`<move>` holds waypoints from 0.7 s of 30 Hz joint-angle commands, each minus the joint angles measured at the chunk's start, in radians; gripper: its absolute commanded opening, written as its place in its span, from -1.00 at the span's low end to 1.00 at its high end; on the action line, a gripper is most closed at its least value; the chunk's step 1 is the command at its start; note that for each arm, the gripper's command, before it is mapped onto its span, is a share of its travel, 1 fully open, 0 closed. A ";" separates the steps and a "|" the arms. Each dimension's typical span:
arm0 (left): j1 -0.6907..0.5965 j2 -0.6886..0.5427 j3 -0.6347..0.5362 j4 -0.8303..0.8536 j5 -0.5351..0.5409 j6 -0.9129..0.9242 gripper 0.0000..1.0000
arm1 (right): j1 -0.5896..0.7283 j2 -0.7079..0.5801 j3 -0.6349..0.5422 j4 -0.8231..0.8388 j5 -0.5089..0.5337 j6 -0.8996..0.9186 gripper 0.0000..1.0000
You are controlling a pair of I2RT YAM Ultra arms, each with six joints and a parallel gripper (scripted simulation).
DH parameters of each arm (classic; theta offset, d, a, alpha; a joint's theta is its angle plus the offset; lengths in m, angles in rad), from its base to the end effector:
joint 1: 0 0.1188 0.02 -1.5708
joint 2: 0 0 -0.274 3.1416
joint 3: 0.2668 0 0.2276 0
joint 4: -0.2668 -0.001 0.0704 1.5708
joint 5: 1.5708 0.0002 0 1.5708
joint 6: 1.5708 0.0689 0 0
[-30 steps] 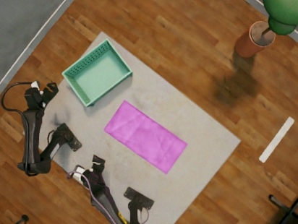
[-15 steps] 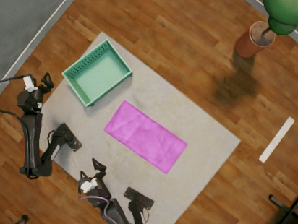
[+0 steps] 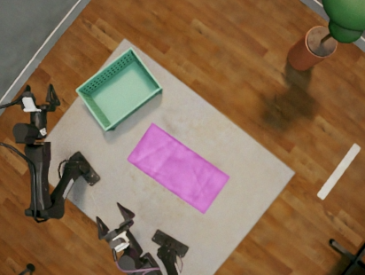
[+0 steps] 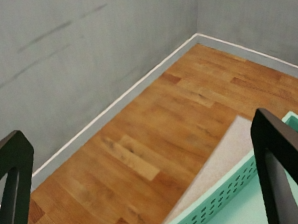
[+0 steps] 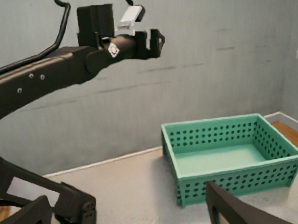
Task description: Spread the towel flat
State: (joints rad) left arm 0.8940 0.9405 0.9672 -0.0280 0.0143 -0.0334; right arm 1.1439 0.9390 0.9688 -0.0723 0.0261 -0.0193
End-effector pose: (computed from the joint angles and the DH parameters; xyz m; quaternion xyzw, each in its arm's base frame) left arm 0.1351 0.1681 0.4056 -0.3119 0.6351 0.2902 0.6443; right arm 0.0897 0.1954 0.4003 -0.3890 0.6082 0.3609 0.5904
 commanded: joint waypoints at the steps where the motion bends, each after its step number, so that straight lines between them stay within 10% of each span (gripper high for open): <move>1: -0.075 0.001 0.006 0.037 0.089 0.038 1.00 | -0.072 0.000 -0.013 0.071 0.095 0.024 1.00; 3: -0.163 0.014 0.021 0.041 -0.008 0.038 1.00 | -0.164 0.010 0.019 0.080 -0.005 0.020 1.00; 5: -0.168 0.006 0.015 0.040 0.177 0.036 1.00 | -0.160 0.002 0.015 0.077 0.196 0.025 1.00; 9: -0.351 0.021 0.024 0.032 -0.014 0.040 1.00 | -0.373 0.016 0.022 0.084 -0.018 0.022 1.00; 11: -0.358 0.016 0.021 0.026 0.170 0.036 1.00 | -0.374 0.014 0.021 0.083 0.179 0.017 1.00; 14: -0.526 0.012 0.022 0.025 -0.004 0.040 1.00 | -0.559 0.013 0.020 0.082 -0.010 0.021 1.00; 16: -0.536 0.010 0.021 0.024 0.176 0.033 1.00 | -0.562 0.011 0.020 0.082 0.184 0.015 1.00; 20: -0.709 0.014 0.023 0.024 -0.002 0.040 1.00 | -0.742 0.016 0.022 0.084 0.000 0.021 1.00; 21: -0.703 -0.001 0.017 0.016 0.112 0.036 1.00 | -0.738 0.011 0.019 0.083 0.113 0.018 1.00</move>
State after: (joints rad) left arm 0.2382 0.9478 0.9672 0.0017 0.0837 -0.0044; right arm 0.4576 0.9428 0.9634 -0.0227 0.0986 -0.0032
